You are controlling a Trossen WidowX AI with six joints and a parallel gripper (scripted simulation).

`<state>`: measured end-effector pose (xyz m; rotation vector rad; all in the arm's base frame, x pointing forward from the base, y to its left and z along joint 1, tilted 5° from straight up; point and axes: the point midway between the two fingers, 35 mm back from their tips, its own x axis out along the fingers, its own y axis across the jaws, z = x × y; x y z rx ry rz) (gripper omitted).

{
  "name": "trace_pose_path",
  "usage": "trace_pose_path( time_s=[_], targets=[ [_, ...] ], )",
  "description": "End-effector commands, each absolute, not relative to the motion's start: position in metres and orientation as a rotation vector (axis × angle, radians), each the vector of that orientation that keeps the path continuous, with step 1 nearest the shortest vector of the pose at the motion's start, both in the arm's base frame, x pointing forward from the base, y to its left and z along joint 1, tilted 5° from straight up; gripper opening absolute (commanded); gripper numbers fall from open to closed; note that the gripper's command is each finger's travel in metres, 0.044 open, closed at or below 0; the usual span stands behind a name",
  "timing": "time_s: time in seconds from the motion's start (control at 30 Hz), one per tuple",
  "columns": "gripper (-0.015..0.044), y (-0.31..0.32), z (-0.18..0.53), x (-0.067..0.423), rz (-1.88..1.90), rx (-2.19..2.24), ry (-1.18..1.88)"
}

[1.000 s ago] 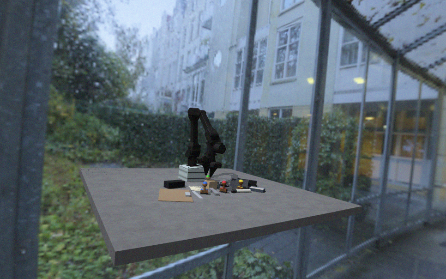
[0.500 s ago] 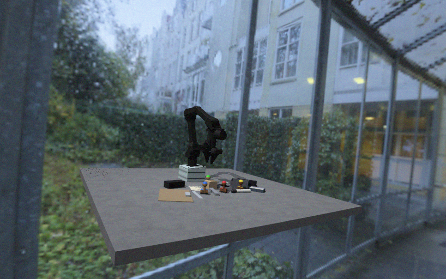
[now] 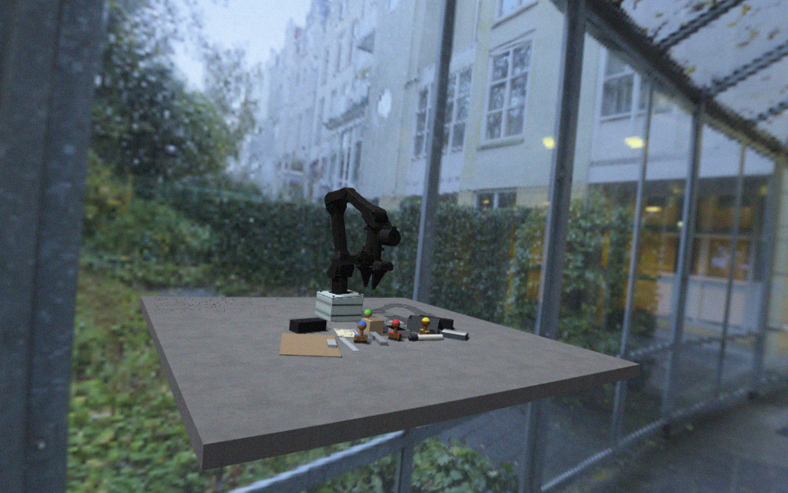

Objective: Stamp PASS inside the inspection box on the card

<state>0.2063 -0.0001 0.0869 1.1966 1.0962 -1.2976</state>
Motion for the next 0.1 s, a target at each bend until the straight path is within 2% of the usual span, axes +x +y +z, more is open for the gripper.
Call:
trace_pose_path(
  time_s=[0.0, 0.07],
  targets=[
    [0.0261, -0.0001, 0.0867, 0.2062, -1.298, 1.196, 1.097],
    [0.0261, -0.0001, 0.0867, 0.2062, -1.298, 1.196, 1.097]
  ],
)
